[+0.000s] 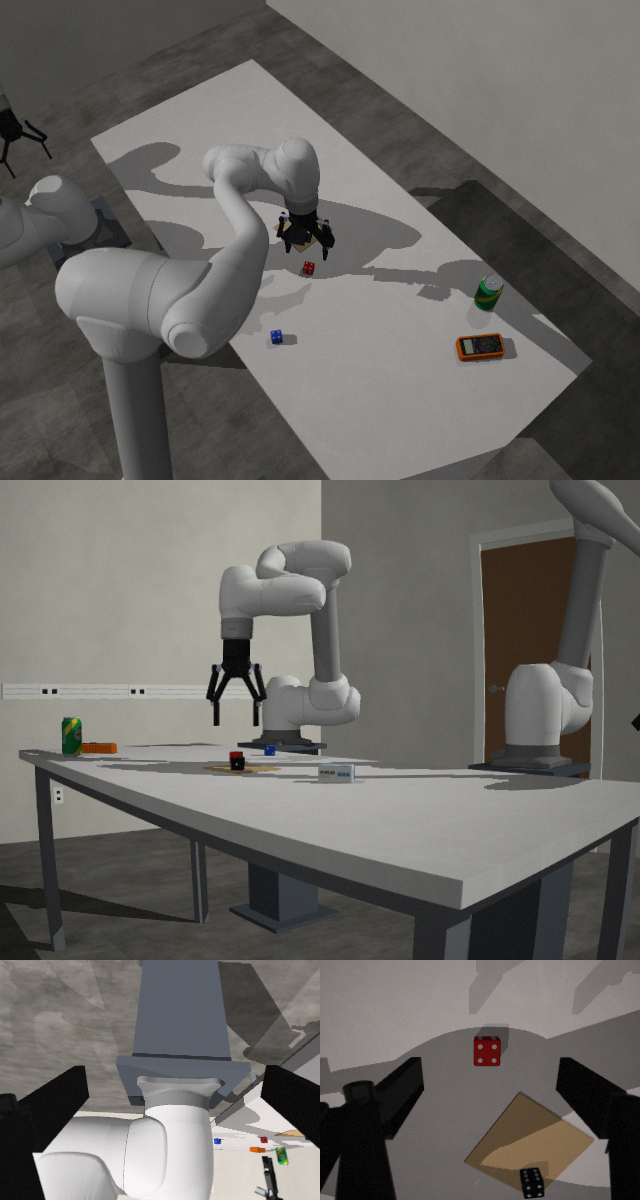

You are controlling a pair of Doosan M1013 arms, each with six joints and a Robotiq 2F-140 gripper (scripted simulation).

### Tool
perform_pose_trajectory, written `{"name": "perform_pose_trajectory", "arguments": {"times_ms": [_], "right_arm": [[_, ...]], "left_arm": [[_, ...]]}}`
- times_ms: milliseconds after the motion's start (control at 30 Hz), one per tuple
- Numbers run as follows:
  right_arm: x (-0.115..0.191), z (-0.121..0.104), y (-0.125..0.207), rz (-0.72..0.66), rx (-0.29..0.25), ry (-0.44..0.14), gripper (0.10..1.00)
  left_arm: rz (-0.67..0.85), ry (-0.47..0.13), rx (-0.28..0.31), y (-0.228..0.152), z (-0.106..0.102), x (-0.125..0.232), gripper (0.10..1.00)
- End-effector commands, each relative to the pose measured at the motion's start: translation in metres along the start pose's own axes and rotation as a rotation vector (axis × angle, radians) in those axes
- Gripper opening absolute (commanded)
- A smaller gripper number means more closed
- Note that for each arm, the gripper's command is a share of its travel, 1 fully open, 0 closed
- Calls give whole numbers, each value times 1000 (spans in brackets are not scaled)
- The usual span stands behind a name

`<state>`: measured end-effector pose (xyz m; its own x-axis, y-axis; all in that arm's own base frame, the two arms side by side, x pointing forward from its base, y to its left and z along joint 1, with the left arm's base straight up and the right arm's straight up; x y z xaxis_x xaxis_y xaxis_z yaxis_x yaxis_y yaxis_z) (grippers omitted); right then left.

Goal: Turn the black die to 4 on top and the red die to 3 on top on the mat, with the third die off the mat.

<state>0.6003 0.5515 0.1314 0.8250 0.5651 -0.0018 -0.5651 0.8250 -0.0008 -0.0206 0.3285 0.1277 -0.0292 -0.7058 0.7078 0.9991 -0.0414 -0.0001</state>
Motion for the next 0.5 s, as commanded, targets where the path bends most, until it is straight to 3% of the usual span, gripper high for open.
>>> {"name": "perform_pose_trajectory", "arguments": {"times_ms": [0, 467], "right_arm": [[0, 1, 0, 0, 1, -2, 351], [0, 1, 0, 0, 1, -2, 351]], "left_arm": [[0, 1, 0, 0, 0, 0, 1000], [0, 1, 0, 0, 0, 0, 1000]]}}
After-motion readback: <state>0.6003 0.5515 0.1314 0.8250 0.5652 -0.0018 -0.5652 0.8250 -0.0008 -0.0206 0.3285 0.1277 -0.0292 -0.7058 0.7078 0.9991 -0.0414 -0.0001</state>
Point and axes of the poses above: on each arm, the point where the finger pads meet when closed, its own z axis back along the fingers, its own y axis across the jaws, x = y × z, the point moved 1 cm from there along z, back along the fingers, and after that the axes turned 3 degrees about -z, right-handed, at the moved point
